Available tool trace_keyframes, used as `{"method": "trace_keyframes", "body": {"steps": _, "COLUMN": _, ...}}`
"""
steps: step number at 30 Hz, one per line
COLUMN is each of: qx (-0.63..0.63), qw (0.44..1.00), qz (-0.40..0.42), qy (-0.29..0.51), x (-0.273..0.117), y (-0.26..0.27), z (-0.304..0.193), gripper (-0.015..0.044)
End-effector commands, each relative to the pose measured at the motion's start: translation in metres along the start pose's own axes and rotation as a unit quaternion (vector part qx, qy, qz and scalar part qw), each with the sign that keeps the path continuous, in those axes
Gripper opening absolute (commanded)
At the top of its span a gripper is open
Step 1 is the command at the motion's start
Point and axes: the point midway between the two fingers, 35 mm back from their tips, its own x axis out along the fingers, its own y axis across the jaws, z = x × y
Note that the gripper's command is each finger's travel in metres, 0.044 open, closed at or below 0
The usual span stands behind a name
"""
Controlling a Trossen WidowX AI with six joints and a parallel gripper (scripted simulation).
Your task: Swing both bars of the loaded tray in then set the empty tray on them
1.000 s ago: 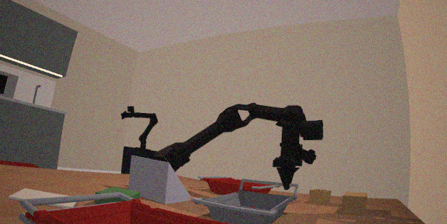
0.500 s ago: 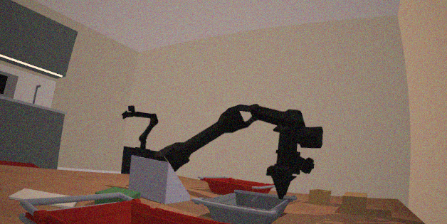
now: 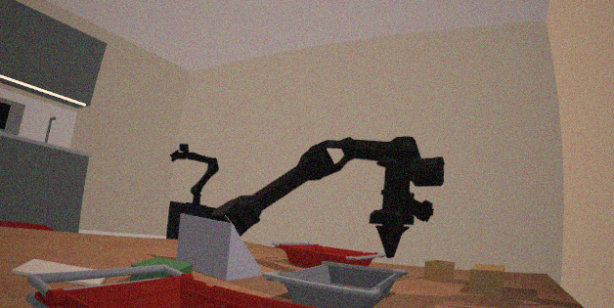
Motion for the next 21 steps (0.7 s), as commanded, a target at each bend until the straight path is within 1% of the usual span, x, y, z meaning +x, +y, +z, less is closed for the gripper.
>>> {"method": "trace_keyframes", "body": {"steps": 1, "qx": 0.000, "qw": 1.000, "qz": 0.000, "qy": -0.001, "x": 0.0003, "y": -0.0001, "z": 0.0004, "gripper": 0.0086}}
{"method": "trace_keyframes", "body": {"steps": 21, "qx": 0.003, "qw": 1.000, "qz": 0.000, "qy": -0.001, "x": -0.0014, "y": -0.0001, "z": 0.0004, "gripper": 0.0086}}
